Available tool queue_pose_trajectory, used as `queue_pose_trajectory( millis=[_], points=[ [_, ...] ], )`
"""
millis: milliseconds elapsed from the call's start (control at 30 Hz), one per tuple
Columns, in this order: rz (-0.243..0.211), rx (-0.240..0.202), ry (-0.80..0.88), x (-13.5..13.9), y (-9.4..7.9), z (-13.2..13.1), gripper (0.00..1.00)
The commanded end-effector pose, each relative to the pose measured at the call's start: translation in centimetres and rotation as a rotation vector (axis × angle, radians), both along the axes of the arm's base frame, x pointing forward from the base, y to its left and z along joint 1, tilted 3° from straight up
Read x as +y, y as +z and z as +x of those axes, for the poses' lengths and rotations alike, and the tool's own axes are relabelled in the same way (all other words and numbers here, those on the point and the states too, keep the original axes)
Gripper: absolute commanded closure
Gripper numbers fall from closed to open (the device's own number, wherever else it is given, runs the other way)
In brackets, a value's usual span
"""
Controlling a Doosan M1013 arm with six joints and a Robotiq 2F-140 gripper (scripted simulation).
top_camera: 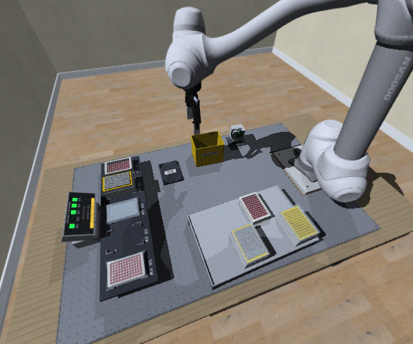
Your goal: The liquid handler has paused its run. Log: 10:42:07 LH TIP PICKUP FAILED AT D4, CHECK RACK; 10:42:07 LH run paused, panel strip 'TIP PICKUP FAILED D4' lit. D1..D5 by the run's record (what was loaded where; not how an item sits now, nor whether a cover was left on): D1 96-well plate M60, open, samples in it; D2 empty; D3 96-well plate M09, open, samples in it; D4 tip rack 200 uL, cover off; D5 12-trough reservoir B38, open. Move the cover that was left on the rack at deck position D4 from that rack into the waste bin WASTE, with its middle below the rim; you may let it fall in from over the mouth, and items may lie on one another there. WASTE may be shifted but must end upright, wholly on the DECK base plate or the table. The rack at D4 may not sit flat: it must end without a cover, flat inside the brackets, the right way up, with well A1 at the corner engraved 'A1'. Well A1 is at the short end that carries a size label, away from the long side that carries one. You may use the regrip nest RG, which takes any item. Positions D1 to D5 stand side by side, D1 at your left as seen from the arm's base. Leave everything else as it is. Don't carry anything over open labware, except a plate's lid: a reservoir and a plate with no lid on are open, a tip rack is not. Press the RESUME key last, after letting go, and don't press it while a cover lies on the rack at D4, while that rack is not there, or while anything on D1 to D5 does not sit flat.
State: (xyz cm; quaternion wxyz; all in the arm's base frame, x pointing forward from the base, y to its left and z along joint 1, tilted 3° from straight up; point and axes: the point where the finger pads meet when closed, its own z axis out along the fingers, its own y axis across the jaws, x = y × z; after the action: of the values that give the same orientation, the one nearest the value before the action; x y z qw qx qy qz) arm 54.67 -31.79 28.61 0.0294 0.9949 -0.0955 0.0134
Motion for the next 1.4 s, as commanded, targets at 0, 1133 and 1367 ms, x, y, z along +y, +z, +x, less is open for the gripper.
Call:
queue_pose_trajectory(
  millis=[0,1133,1367],
  points=[
    [0.009,0.007,0.006,0.6,-0.4,1.7,0.23],
    [0.009,0.007,0.006,1.6,-0.2,16.7,0.23],
    [0.009,0.007,0.006,1.8,-0.2,20.2,0.23]
  ],
)
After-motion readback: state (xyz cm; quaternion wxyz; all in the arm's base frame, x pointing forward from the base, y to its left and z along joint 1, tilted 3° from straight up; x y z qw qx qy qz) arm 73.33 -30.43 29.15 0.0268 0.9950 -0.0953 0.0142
